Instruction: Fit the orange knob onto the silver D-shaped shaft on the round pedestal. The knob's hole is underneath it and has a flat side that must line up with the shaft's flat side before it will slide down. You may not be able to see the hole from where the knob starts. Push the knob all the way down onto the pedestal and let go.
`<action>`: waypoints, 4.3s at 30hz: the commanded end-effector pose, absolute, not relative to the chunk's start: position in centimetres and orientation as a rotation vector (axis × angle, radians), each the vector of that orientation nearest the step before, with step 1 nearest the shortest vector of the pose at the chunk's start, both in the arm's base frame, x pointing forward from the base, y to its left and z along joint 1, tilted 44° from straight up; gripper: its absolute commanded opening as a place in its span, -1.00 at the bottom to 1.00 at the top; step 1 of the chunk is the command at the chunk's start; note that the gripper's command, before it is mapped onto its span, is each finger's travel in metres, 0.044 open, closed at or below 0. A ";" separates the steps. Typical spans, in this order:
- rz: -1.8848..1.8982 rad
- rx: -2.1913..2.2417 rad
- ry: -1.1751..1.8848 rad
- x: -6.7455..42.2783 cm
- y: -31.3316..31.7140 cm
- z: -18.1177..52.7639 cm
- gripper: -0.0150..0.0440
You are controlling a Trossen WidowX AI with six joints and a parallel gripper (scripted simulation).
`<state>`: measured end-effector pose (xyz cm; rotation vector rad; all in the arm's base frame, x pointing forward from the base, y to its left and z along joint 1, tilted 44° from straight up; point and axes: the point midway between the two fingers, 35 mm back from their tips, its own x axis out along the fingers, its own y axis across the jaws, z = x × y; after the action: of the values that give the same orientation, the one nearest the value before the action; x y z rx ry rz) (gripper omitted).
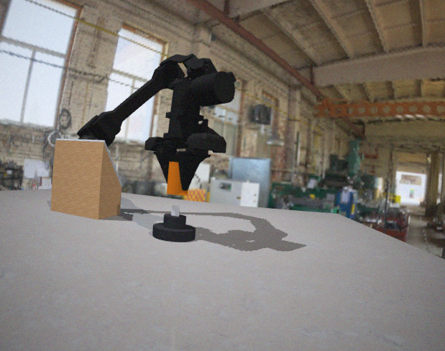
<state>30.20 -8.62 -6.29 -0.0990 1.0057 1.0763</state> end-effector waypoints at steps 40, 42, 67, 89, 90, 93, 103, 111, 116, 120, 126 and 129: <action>1.327 -0.539 0.695 30.3 -6.9 -7.8 -0.49; 1.327 -0.539 0.695 30.3 -6.9 -7.8 -0.49; 1.327 -0.539 0.694 30.3 -6.5 -8.1 -0.49; 1.337 -0.559 0.678 30.3 -6.4 -8.2 -0.49; 1.337 -0.559 0.678 30.3 -6.4 -8.2 -0.49; 1.336 -0.555 0.681 30.3 -6.4 -8.2 -0.49; 1.305 -0.496 0.727 30.4 -6.1 -8.5 -0.49; 1.327 -0.539 0.693 30.3 -5.6 -8.9 -0.49; 1.342 -0.567 0.671 30.3 -5.4 -9.2 -0.49; 1.340 -0.568 0.679 30.4 -5.5 -9.1 -0.49; 1.340 -0.568 0.679 30.4 -5.5 -9.1 -0.49; 1.340 -0.568 0.679 30.4 -5.5 -9.1 -0.22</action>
<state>30.38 -5.52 -9.12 -0.5704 0.6763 1.3411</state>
